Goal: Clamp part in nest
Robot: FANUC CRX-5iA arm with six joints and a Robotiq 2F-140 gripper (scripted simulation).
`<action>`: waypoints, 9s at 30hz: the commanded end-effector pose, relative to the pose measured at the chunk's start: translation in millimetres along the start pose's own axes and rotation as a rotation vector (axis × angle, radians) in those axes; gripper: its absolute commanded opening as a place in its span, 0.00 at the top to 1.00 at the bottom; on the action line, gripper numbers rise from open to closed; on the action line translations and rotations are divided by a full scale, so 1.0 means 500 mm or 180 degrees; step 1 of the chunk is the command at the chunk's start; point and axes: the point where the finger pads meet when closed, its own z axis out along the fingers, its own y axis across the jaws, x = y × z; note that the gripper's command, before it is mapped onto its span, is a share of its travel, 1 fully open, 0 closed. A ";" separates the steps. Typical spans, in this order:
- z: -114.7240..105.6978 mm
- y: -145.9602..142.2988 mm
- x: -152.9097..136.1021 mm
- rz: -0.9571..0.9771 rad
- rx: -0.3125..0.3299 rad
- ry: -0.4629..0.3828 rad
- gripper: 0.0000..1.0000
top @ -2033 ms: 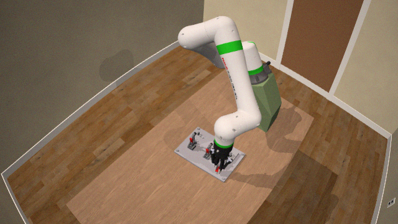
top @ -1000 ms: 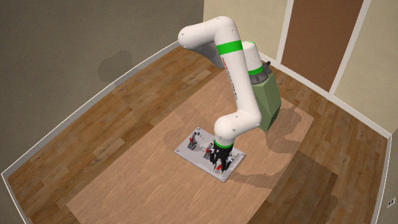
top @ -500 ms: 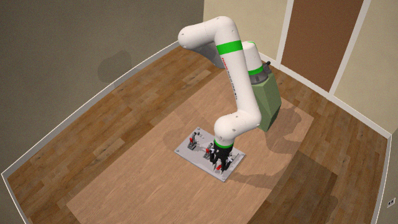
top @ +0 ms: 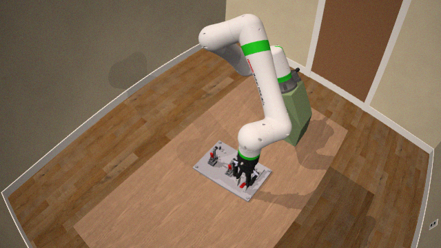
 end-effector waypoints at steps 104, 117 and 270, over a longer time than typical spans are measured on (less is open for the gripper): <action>-0.067 0.000 -0.004 0.0000 0.0000 0.0000 1.00; -0.068 0.000 -0.004 0.0000 0.0000 0.0000 1.00; -0.016 0.000 -0.003 0.0000 0.0000 0.0000 1.00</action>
